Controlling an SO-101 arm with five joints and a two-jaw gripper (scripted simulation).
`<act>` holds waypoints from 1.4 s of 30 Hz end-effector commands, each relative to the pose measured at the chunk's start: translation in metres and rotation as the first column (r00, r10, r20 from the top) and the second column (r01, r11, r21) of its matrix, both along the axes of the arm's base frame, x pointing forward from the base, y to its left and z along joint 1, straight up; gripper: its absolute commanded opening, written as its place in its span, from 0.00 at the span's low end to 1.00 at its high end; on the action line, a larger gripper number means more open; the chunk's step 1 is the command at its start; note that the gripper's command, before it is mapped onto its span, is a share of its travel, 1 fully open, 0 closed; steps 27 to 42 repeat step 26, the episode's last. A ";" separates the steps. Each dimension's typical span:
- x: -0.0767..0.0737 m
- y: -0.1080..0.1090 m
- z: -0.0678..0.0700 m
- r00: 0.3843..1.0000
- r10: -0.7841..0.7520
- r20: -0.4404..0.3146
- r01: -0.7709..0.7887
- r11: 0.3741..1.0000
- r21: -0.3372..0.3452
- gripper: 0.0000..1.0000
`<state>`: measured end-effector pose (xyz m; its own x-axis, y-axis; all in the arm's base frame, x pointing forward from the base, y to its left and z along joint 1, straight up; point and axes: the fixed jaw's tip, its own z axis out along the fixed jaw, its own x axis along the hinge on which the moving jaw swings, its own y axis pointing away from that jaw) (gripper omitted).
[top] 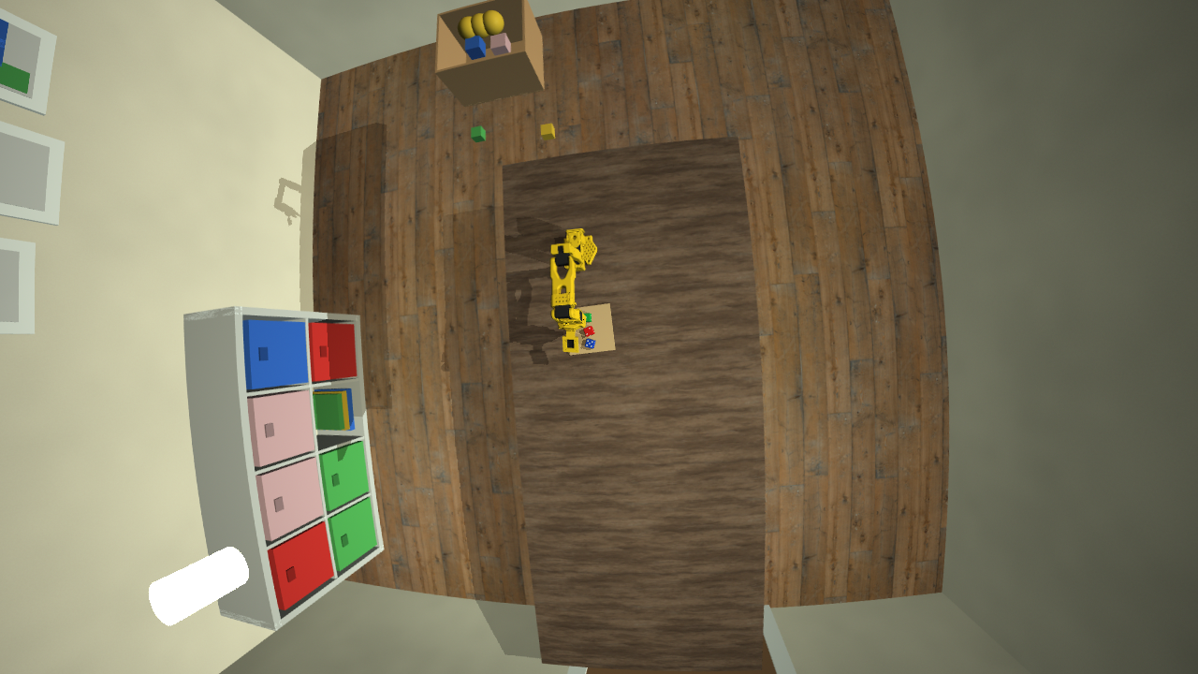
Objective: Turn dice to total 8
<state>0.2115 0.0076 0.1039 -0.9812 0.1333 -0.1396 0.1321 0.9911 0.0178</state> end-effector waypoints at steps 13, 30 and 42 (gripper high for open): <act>-0.046 -0.009 0.020 0.986 0.120 0.117 -0.115 0.992 -0.045 0.33; -0.046 -0.009 0.020 0.986 0.120 0.117 -0.115 0.992 -0.045 0.33; -0.046 -0.009 0.020 0.986 0.120 0.117 -0.115 0.992 -0.045 0.33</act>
